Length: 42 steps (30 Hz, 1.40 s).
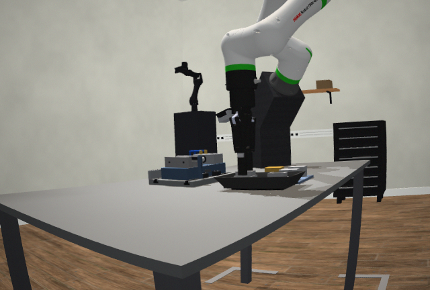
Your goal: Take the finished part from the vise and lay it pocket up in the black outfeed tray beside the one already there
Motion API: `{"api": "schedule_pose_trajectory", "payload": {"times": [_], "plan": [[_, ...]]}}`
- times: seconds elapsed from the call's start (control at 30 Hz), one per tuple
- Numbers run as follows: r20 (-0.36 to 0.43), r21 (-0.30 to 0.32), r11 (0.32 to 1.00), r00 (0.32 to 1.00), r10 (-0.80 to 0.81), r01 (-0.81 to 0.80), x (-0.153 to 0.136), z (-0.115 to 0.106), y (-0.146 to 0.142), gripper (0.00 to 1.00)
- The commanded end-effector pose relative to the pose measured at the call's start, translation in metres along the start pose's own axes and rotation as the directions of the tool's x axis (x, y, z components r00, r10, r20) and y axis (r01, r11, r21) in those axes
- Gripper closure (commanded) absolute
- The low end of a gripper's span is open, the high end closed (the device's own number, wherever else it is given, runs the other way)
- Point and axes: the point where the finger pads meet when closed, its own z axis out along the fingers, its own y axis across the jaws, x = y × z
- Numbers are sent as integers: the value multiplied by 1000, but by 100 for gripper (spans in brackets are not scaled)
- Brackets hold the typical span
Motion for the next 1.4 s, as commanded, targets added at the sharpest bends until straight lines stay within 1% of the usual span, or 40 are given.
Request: {"api": "schedule_pose_trajectory", "payload": {"times": [0.0, 0.47, 1.37], "plan": [[-1, 1, 1000, 1000, 0, 0, 0, 1, -1, 90], [-1, 1, 1000, 1000, 0, 0, 0, 4, -1, 90], [-1, 1, 1000, 1000, 0, 0, 0, 5, -1, 90]]}}
